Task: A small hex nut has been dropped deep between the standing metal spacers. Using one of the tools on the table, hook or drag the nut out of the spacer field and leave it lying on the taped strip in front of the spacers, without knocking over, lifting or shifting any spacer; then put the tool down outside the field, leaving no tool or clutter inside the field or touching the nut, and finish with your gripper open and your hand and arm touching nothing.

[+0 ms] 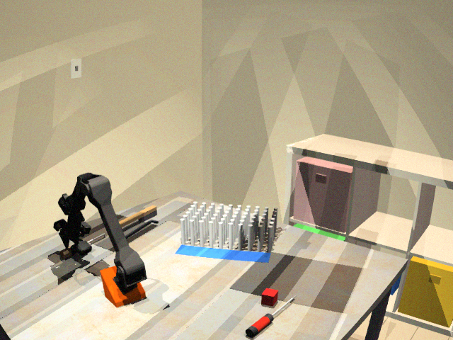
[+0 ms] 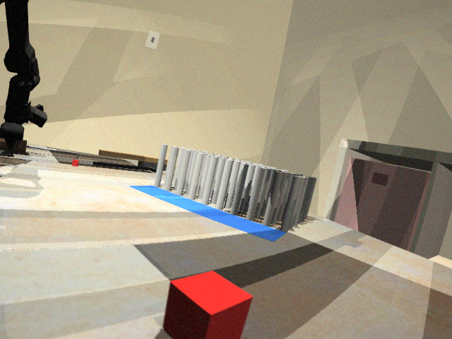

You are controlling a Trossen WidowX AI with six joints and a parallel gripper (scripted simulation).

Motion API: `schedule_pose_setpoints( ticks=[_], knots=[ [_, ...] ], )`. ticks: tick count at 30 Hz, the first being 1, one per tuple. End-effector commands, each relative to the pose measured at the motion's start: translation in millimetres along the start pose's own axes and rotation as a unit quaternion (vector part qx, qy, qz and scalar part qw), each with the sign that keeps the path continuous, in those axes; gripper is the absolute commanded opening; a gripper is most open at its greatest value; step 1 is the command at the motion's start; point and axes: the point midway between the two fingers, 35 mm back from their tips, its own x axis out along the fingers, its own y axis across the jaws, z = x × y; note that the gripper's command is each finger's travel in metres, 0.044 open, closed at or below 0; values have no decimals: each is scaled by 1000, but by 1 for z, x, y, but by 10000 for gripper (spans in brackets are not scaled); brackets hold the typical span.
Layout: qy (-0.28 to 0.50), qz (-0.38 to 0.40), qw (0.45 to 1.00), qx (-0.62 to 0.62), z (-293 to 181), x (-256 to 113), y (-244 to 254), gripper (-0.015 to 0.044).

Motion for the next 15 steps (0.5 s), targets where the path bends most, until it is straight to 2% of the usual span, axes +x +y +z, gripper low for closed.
schedule_pose_setpoints(
  ticks=[1, 15],
  knots=[
    [0, 0, 1000, 0, 0, 0, 0, 26],
    [0, 0, 1000, 0, 0, 0, 0, 394]
  ],
)
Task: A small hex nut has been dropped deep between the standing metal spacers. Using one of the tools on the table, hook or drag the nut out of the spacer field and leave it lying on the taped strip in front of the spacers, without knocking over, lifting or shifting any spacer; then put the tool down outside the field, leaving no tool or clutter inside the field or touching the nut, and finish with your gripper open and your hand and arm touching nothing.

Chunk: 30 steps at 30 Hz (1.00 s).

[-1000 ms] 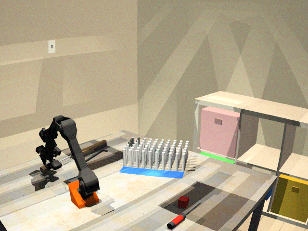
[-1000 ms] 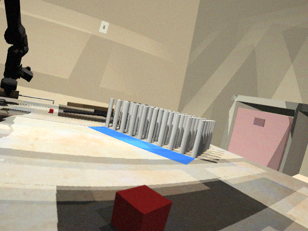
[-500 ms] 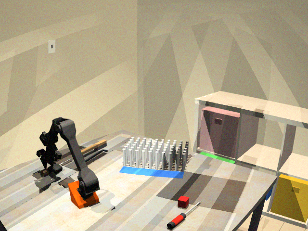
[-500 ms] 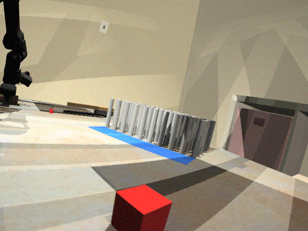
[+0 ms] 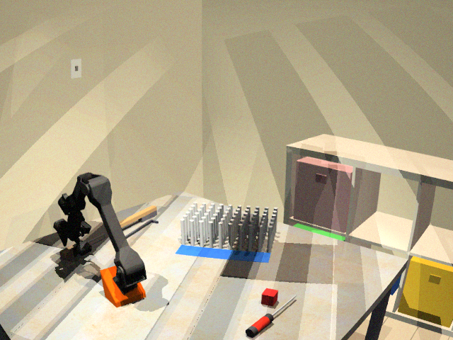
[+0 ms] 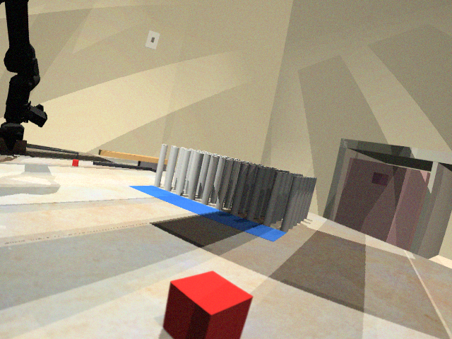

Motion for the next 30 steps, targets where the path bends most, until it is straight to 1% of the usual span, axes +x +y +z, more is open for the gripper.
schedule_pose_setpoints(
  ticks=[1, 2, 4, 7, 9, 30],
  knots=[
    [0, -1, 1000, 0, 0, 0, 0, 420],
    [0, -1, 1000, 0, 0, 0, 0, 440],
    [0, 0, 1000, 0, 0, -10, 6, 440],
    [0, 0, 1000, 0, 0, -53, 25, 440],
    [0, 0, 1000, 0, 0, -64, 29, 440],
    [0, 0, 1000, 0, 0, -64, 29, 440]
  ],
)
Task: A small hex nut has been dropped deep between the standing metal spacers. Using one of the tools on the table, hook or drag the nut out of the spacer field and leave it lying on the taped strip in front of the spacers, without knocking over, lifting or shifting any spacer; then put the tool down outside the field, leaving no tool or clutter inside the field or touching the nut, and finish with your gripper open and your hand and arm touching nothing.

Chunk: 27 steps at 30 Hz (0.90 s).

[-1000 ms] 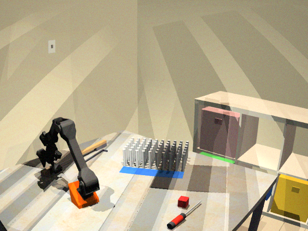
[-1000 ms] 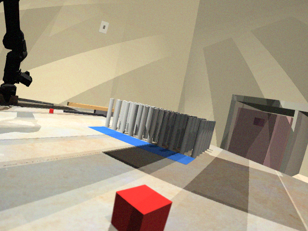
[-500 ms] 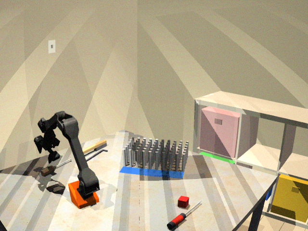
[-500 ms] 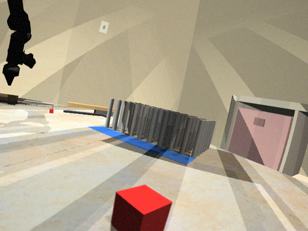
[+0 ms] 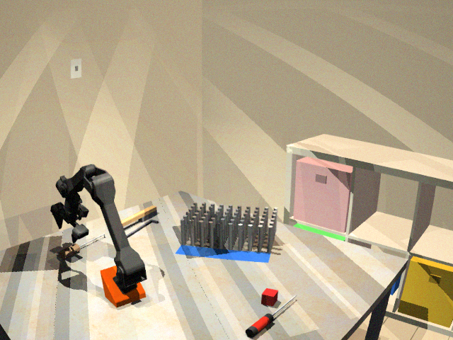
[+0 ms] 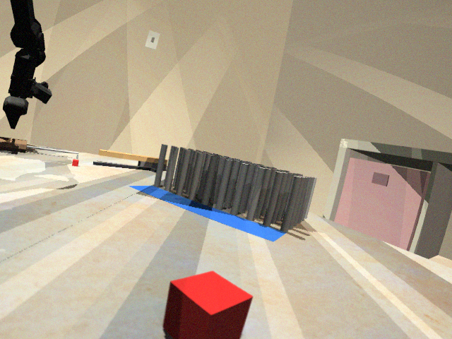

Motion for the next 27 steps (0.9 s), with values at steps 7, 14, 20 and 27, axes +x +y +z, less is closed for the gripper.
schedule_pose_setpoints(
  ticks=[7, 14, 20, 27],
  knots=[
    [-30, -23, 981, -191, -2, 3, -1, 440],
    [-63, -90, 834, -541, -7, 7, -1, 440],
    [-59, -161, 622, -764, -11, 9, 0, 440],
    [-39, -210, 449, -867, -15, 10, 1, 440]
  ],
)
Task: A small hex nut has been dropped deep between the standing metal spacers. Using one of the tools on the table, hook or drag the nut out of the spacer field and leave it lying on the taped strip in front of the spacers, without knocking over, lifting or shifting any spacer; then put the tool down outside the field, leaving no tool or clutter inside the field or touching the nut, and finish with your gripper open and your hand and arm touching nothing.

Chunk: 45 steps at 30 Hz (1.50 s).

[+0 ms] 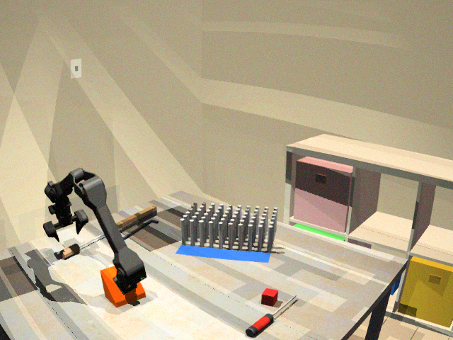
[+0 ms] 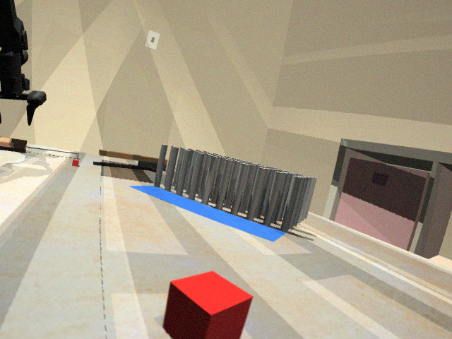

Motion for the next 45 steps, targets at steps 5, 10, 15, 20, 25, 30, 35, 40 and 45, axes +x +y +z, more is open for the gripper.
schedule_pose_setpoints(
  ticks=[5, 10, 15, 20, 25, 30, 35, 40, 45],
  knots=[
    [55, -105, 828, -549, 1, 0, 10, 440],
    [84, -122, 736, -661, 1, -2, 13, 440],
    [114, -128, 631, -756, 1, -3, 15, 440],
    [127, -127, 580, -795, 1, -3, 16, 440],
    [127, -127, 580, -795, 1, -3, 16, 440],
    [127, -127, 580, -795, 1, -3, 16, 440],
    [127, -127, 580, -795, 1, -3, 16, 440],
    [127, -127, 580, -795, 1, -3, 16, 361],
    [127, -127, 580, -795, 1, -3, 16, 280]
  ],
)
